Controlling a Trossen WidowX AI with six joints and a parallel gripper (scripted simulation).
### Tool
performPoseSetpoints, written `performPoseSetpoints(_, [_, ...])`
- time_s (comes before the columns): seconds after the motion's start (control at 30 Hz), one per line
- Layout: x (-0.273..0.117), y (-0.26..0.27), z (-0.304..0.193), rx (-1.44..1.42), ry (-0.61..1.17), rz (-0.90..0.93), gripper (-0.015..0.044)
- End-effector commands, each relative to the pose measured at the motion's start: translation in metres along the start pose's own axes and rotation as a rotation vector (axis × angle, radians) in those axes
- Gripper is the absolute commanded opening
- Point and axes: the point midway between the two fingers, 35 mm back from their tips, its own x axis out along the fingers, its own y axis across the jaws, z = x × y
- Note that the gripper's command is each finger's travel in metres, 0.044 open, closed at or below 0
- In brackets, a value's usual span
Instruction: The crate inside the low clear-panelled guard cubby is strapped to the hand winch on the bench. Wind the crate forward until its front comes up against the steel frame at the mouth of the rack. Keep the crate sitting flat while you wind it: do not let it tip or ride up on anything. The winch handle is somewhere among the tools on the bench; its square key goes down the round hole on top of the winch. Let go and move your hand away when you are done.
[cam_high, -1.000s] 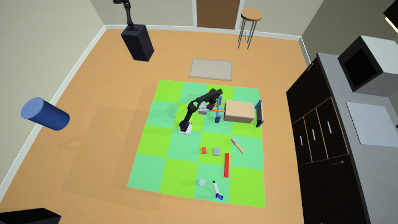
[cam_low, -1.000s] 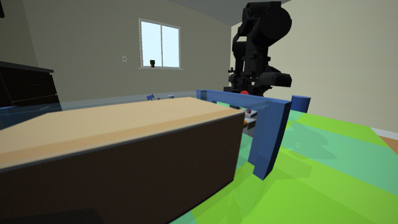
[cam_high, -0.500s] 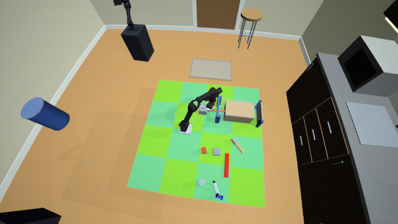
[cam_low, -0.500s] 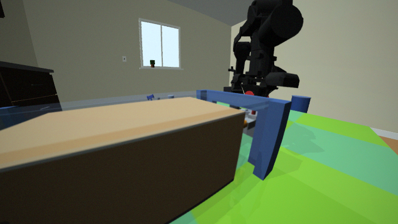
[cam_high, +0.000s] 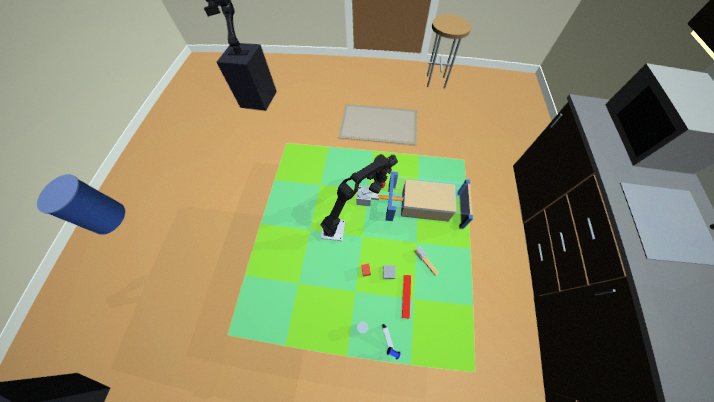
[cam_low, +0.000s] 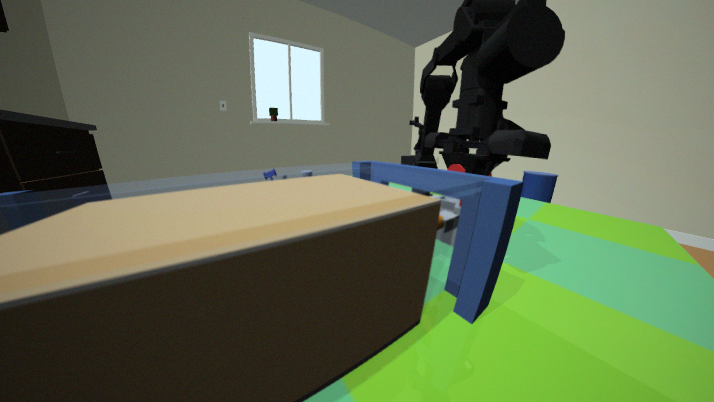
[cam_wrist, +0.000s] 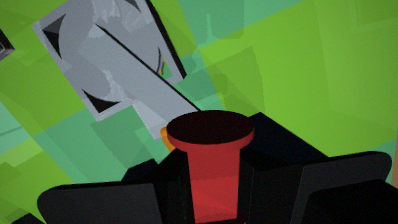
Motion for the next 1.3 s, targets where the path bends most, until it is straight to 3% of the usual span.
performPoseSetpoints(0.0, [-0.001, -0.015, 0.022, -0.028, -0.030, -0.027, 0.0000])
performPoseSetpoints(1.27, [-0.003, -0.027, 0.064, -0.028, -0.034, -0.028, 0.0000])
